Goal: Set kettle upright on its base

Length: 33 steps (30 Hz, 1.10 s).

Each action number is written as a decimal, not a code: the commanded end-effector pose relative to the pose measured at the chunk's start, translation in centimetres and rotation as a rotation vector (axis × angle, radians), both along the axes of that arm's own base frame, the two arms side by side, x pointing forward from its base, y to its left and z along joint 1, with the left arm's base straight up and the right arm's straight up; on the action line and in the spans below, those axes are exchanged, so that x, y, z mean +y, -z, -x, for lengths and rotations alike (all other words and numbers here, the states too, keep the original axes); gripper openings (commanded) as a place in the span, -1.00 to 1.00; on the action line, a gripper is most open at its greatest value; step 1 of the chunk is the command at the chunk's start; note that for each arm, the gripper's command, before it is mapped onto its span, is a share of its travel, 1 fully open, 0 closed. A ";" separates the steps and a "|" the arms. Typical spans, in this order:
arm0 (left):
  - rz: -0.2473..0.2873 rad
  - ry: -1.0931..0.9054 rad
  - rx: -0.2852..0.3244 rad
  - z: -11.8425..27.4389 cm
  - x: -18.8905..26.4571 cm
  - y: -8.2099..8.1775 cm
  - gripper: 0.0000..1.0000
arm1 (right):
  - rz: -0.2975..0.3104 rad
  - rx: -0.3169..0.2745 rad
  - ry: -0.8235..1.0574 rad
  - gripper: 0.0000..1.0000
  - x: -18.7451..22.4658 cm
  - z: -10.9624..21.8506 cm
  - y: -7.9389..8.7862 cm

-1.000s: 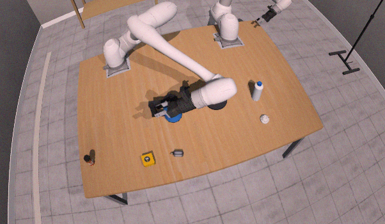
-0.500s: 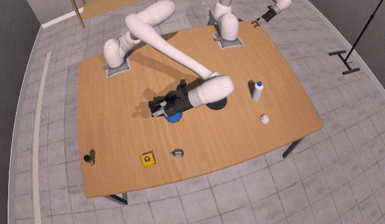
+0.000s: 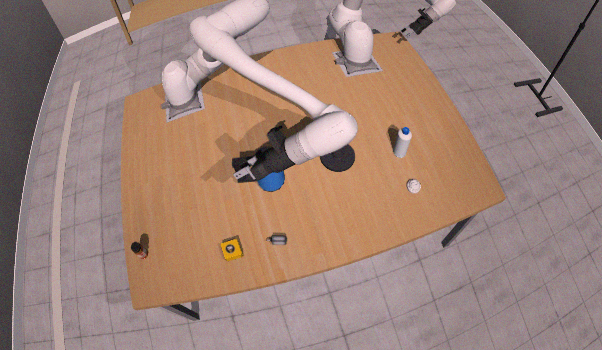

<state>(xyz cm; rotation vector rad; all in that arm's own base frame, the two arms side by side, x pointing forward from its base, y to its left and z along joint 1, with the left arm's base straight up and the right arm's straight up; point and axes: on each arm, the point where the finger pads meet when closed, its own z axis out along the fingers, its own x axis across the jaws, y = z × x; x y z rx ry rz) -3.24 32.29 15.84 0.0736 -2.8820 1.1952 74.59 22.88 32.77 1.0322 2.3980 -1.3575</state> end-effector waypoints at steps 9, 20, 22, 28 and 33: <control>-0.001 0.000 0.000 0.0 0.0 0.0 1.00 | -0.069 -0.229 0.167 1.00 -0.8 2.0 0.7; -0.001 0.000 0.000 0.0 0.0 0.0 1.00 | -0.134 -0.440 0.364 1.00 -1.0 3.9 1.5; -0.001 0.000 0.000 0.0 0.0 0.0 1.00 | -0.148 -0.488 0.415 1.00 -1.0 4.4 1.7; -0.001 0.000 0.000 0.0 0.0 0.0 1.00 | -0.189 -0.629 0.581 1.00 -0.8 5.8 2.2; -0.001 0.000 0.000 0.0 0.0 0.0 1.00 | -0.208 -0.697 0.671 1.00 -0.6 6.5 2.4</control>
